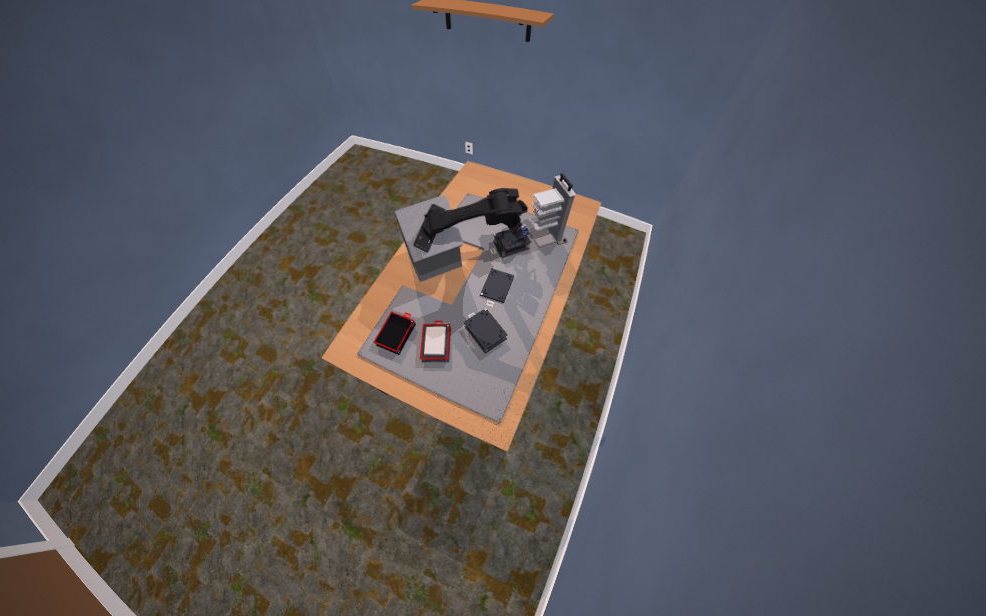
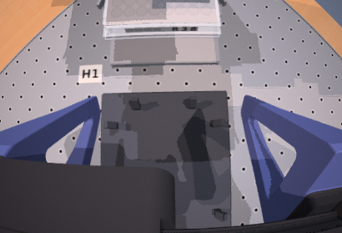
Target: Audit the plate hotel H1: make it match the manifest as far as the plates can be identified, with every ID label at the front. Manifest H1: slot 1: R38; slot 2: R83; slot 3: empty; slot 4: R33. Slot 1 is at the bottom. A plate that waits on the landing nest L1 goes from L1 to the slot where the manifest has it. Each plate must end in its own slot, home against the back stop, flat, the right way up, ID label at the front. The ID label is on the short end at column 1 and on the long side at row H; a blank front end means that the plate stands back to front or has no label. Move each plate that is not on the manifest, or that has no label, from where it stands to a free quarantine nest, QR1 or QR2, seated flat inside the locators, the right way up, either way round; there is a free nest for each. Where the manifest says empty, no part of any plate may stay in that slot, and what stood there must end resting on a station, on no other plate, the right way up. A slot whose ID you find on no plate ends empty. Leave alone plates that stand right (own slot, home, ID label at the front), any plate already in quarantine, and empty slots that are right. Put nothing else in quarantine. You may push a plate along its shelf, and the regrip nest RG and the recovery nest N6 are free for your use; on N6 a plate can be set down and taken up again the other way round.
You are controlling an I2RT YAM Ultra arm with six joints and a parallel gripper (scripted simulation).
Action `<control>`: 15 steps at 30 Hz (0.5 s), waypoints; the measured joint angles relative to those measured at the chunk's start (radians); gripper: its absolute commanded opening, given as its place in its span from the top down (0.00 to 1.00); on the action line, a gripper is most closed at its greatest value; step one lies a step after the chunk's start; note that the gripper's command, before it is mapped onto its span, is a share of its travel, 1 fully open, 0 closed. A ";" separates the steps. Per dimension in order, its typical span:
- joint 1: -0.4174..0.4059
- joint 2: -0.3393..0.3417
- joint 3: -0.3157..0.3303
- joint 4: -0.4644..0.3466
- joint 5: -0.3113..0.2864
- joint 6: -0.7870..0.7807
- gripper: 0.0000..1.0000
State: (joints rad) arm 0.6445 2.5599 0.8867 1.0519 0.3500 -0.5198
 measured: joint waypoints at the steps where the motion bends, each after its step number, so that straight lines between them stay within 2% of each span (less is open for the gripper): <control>1: 0.000 0.000 0.000 0.000 0.000 0.000 0.00; 15: 0.000 0.000 -0.066 0.041 -0.002 -0.002 0.00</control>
State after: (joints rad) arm 0.6445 2.5595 0.8211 1.0927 0.3477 -0.5217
